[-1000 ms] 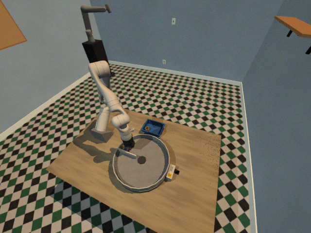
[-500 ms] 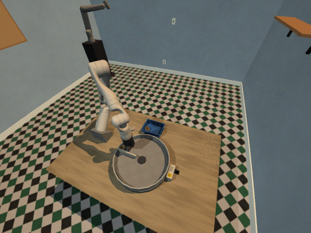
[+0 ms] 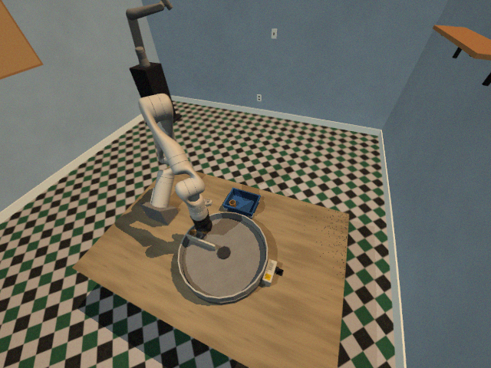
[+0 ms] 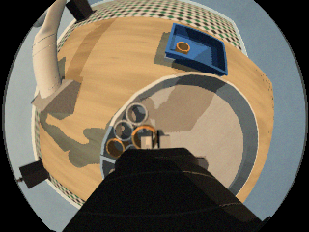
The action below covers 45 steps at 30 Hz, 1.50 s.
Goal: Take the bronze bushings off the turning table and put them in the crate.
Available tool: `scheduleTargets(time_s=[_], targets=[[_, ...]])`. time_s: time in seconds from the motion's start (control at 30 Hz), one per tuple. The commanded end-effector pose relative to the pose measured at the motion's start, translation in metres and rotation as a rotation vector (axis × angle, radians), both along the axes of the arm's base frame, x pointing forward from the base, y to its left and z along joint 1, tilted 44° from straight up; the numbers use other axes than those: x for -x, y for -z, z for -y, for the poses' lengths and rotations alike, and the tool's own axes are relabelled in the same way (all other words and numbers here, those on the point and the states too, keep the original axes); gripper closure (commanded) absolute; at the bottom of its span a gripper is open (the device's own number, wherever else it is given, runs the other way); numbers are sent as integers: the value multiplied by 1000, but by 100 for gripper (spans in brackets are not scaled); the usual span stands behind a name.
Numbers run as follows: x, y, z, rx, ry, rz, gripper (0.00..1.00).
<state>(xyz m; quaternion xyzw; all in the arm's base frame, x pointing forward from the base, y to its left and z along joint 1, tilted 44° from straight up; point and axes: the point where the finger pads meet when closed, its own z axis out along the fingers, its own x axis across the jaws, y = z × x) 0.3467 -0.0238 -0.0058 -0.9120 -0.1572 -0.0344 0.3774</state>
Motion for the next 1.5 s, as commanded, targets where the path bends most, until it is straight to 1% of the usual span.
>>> scheduleTargets(time_s=[0.0,0.3,0.47,0.87,1.03,1.43,1.47], targets=[[-1,-1,3,4,4,3,100],[-1,-1,3,4,4,3,100],[-2,-6,8,4,4,3,100],[-2,-6,8,4,4,3,100],[-2,-12,13,4,3,3,100],[-2,-12,13,4,3,3,100],[-2,-15,17,4,3,3,100]])
